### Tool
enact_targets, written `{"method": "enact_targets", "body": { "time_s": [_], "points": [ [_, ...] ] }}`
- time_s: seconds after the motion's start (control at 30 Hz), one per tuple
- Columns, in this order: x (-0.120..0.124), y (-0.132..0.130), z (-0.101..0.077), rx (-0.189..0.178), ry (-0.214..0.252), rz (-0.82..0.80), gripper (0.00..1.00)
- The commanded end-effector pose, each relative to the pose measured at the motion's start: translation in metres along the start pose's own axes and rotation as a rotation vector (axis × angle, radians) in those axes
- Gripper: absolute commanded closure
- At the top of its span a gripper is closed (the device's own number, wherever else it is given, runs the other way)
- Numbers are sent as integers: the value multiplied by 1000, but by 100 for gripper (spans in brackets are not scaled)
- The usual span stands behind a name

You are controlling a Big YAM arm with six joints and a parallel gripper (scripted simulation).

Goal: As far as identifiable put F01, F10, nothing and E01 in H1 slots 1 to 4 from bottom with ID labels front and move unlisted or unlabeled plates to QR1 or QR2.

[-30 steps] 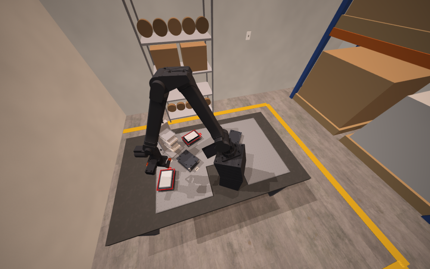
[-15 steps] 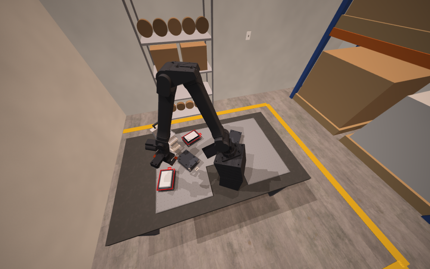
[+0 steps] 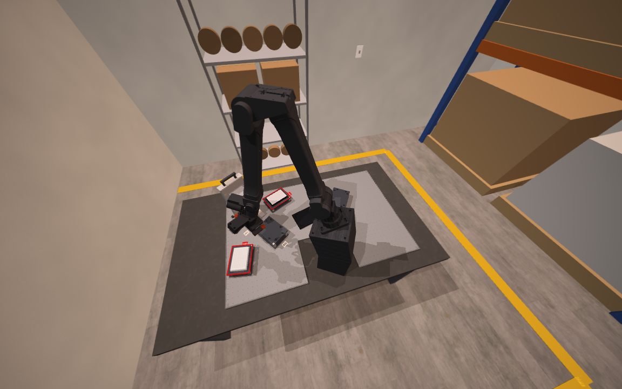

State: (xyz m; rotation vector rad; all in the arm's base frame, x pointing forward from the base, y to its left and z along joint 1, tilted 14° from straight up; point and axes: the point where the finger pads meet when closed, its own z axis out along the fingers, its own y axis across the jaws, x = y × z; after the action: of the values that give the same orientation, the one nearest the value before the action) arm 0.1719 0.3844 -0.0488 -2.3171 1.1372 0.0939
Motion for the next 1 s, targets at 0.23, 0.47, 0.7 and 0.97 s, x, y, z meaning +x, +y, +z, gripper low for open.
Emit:
{"method": "enact_targets", "body": {
  "time_s": [0.23,0.47,0.7,0.97],
  "points": [
    [34,-1,-8,97,-37,256,0],
    [51,2,-12,141,-53,362,0],
    [73,5,-19,203,-79,510,0],
    [95,8,-26,266,-105,658,0]
  ]
}}
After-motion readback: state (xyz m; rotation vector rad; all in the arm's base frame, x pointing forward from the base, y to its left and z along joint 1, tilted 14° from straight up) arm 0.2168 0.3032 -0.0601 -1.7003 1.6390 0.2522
